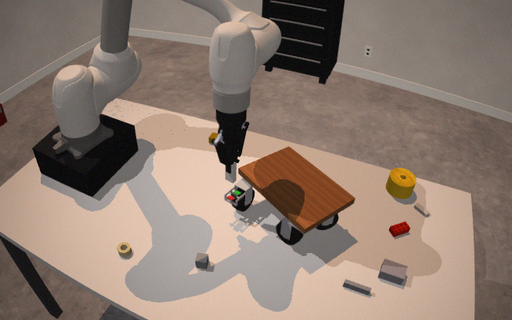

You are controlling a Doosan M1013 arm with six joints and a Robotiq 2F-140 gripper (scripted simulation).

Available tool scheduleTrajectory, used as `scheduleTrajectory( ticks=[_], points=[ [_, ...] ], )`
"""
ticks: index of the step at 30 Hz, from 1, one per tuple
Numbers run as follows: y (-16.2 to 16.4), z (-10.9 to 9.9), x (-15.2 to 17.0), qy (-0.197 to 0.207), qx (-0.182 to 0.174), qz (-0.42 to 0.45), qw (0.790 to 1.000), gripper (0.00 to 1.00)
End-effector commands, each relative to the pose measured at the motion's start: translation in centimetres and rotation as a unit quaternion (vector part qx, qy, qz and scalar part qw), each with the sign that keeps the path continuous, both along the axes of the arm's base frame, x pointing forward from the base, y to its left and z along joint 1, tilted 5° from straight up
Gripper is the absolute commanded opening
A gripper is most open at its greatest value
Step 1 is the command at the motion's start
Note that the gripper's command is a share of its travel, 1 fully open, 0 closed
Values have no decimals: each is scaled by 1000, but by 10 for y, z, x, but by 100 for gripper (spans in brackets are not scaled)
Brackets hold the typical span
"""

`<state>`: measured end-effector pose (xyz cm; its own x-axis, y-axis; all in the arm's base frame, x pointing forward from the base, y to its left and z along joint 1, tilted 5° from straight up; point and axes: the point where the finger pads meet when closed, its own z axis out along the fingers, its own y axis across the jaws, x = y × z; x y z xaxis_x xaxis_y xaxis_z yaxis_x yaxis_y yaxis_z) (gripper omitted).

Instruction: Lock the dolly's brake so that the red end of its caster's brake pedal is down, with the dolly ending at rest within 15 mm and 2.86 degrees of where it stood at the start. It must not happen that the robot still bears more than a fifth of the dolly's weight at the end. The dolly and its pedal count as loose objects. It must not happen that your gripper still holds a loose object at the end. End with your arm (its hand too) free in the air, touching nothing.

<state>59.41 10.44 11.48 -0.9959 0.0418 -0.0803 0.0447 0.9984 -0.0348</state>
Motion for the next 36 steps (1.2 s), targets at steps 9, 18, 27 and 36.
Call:
scheduleTrajectory(
  ticks=[9, 18, 27, 36],
  points=[
    [-2, -22, 2, 0, 0, 0, 1000, 0],
    [-2, -41, 3, 0, 0, 0, 1000, 0],
    [-2, -53, 4, 0, 0, 0, 1000, 0],
    [-3, -61, 5, 0, 0, 0, 1000, 0]
  ],
)
